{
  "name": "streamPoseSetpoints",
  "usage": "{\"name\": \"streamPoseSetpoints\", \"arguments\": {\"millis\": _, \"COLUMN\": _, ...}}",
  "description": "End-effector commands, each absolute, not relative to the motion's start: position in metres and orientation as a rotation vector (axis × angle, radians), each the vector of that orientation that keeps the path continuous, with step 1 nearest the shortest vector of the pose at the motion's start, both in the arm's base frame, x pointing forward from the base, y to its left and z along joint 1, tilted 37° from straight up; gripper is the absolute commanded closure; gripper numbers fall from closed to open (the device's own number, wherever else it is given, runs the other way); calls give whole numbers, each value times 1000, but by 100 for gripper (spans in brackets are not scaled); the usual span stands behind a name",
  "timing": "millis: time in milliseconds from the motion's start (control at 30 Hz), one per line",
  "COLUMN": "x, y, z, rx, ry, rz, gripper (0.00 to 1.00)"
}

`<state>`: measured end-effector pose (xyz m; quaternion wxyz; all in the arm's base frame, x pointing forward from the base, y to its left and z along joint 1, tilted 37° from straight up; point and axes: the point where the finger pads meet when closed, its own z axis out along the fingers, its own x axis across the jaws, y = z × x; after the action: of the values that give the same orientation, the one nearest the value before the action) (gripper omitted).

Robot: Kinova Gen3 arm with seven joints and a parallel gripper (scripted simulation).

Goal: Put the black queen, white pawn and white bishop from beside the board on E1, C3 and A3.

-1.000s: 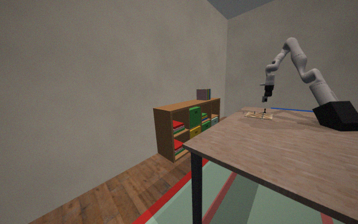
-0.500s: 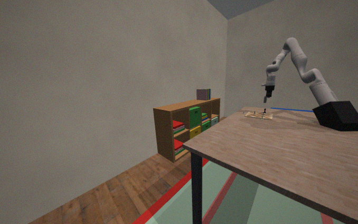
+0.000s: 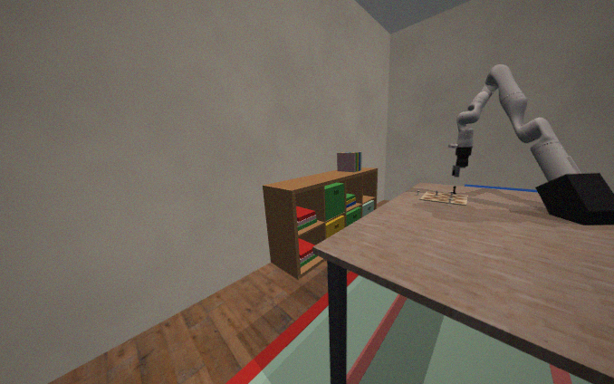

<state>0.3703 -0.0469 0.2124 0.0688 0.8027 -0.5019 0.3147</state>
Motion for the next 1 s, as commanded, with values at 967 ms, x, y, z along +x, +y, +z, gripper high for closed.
{"name": "streamPoseSetpoints", "arguments": {"millis": 967, "x": 367, "y": -46, "z": 209, "rx": 2491, "ry": -1306, "rz": 914, "gripper": 0}}
